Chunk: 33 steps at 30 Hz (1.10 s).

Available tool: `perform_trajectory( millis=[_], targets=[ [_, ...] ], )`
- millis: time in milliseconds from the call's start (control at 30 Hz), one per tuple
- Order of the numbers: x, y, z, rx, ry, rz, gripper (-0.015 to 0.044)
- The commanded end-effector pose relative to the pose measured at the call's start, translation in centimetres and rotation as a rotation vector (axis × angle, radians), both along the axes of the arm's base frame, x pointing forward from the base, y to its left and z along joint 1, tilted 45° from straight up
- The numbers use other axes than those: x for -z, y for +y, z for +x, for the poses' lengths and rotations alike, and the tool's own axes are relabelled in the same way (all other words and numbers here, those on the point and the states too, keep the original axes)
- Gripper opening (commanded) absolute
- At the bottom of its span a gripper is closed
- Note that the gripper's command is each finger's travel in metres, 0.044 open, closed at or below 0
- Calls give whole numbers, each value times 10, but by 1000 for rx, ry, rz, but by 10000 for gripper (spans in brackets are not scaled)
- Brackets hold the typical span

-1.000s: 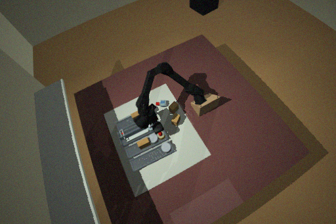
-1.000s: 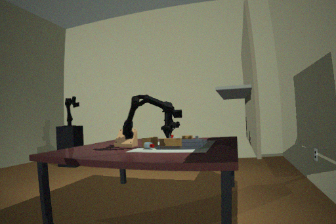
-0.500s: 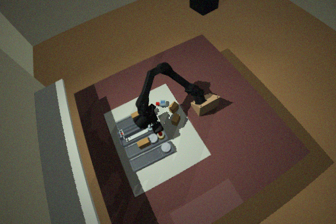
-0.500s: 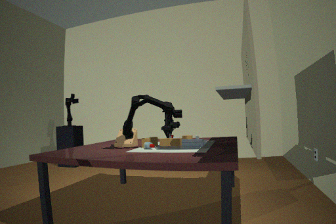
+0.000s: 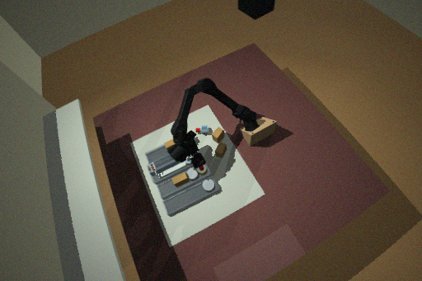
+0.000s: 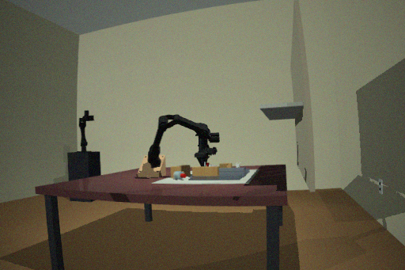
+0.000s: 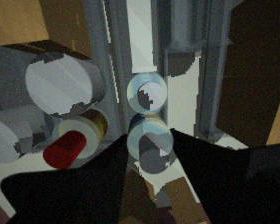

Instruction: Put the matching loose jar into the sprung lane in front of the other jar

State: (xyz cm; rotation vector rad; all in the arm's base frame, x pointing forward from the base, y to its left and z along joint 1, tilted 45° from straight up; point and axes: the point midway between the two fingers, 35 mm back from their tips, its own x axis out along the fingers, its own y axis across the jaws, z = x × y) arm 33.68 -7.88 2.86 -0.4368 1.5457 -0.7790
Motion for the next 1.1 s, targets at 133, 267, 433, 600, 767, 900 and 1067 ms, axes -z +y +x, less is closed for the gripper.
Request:
perform_trajectory(
  millis=[133,267,433,600,767,900,1067],
  targets=[
    [0,-6,5,0,-23,-18,0],
    [1,-7,4,0,-23,-18,0],
    [2,-9,4,0,-23,-18,0],
    [3,-10,3,0,-23,-18,0],
    [5,-11,3,0,-23,-18,0],
    [6,-12,3,0,-23,-18,0],
    [7,-13,2,0,-23,-18,0]
  ],
)
